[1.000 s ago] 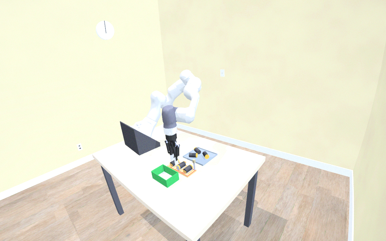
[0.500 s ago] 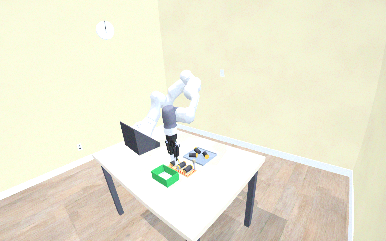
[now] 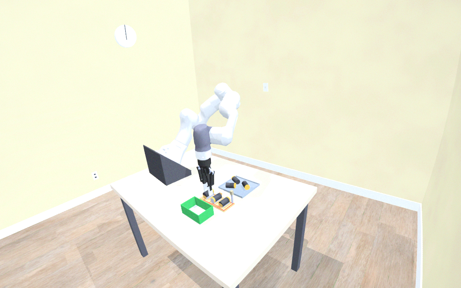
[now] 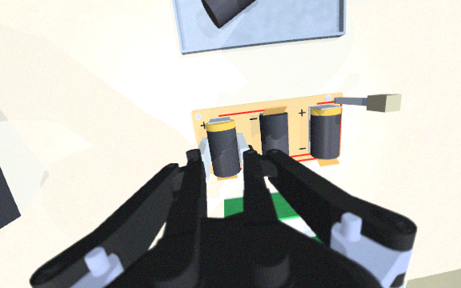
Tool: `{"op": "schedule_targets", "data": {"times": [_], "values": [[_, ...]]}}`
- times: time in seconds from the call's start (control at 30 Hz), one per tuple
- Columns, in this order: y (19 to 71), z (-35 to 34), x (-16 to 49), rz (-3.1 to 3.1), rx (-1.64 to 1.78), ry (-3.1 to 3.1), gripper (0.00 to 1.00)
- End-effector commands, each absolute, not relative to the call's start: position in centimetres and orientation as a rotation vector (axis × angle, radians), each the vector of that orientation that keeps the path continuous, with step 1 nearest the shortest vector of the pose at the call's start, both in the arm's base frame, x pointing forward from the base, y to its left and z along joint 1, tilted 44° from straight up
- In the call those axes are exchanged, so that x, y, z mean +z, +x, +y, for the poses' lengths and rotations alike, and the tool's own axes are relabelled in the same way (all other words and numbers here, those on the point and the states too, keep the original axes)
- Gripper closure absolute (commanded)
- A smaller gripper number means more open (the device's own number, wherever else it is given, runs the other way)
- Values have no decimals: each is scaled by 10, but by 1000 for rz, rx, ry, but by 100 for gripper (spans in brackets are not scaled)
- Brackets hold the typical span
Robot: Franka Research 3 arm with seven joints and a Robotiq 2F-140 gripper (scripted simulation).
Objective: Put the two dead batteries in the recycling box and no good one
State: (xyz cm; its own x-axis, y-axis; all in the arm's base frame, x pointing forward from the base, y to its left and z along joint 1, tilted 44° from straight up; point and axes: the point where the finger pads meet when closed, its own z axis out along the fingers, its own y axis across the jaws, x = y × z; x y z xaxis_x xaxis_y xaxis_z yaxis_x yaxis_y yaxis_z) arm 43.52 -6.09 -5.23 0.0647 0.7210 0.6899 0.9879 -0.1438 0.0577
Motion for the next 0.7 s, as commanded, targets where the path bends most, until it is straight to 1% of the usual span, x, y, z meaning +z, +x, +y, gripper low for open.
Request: {"op": "schedule_targets", "data": {"times": [0.0, 0.47, 0.67], "values": [[433, -74, -39, -1694, -826, -1923, 84], [430, -88, -25, -1694, -826, -1923, 84], [422, -127, 17, -1694, -826, -1923, 84]]}}
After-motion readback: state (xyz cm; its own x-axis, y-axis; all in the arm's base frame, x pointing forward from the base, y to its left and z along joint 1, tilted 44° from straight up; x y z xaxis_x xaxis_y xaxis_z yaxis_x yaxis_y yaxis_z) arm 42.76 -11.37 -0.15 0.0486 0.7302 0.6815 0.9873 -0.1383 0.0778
